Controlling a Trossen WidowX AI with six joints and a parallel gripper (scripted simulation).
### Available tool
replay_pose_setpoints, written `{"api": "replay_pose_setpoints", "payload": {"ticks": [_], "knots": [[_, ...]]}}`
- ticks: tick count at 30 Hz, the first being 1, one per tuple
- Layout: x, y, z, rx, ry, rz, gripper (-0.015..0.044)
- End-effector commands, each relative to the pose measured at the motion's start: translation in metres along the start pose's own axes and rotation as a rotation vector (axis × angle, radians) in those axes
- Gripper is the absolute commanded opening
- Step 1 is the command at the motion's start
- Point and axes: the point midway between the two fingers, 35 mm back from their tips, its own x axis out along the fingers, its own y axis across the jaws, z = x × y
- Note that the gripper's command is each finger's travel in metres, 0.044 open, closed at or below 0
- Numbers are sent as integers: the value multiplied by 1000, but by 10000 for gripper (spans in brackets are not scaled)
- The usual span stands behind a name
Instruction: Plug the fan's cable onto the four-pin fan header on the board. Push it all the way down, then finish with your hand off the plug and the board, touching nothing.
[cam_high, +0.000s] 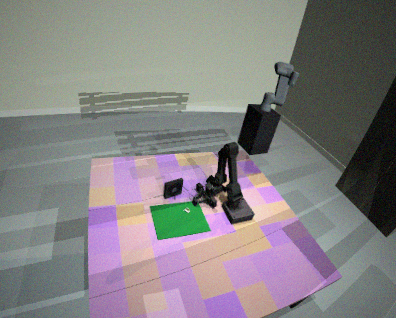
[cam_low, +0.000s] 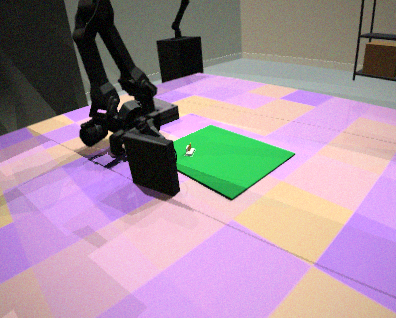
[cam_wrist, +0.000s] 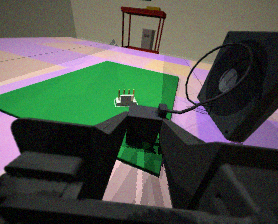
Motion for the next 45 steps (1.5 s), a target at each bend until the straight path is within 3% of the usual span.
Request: {"api": "replay_pose_setpoints", "payload": {"ticks": [1,9,33,38,42,45], "knots": [[0,0,0,3,0,0,0],[0,0,0,0,0,0,205],[0,0,0,0,0,0,205],[1,-2,-1,-13,16,7,336],[4,-15,-5,-120,144,65,440],[5,-28,-4,-248,284,139,440]]}}
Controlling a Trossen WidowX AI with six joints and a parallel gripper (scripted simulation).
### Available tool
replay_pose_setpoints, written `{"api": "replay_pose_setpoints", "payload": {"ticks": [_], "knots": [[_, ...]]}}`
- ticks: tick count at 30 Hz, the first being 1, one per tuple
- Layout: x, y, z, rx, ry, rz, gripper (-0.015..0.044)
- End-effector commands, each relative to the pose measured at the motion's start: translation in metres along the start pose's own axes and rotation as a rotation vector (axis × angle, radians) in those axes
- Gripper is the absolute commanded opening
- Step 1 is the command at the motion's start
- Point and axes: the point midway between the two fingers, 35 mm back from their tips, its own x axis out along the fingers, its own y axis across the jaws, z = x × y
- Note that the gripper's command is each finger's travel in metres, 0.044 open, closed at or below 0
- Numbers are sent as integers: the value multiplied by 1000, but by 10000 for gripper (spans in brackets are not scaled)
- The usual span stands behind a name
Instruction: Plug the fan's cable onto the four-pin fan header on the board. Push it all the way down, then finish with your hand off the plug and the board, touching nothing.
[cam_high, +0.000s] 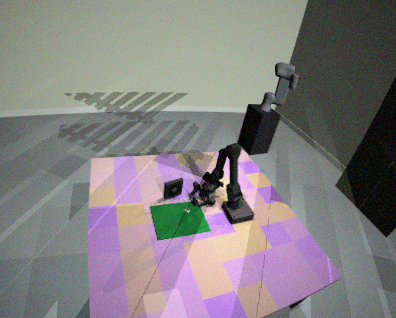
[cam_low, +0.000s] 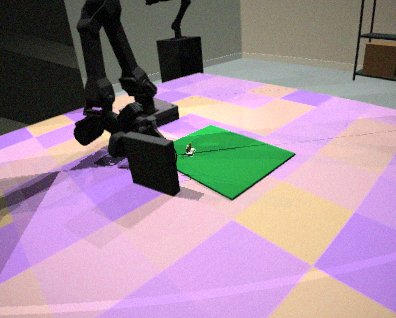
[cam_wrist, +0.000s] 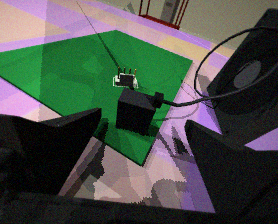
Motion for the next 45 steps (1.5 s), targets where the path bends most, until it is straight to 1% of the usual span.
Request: {"api": "replay_pose_setpoints", "payload": {"ticks": [1,9,15,20,25,27,35,38,43,45], "knots": [[-2,-19,3,-160,147,71,440],[-19,-38,36,-543,486,307,440],[-21,-36,67,-724,599,448,440],[-19,-23,111,-943,721,678,440],[-30,-9,159,-1234,813,908,440],[-34,-5,170,-1307,831,961,440],[-30,-5,164,-1317,833,967,440],[-19,-5,143,-1317,833,967,440],[3,3,86,-1317,833,967,440],[5,5,78,-1317,833,968,440]]}}
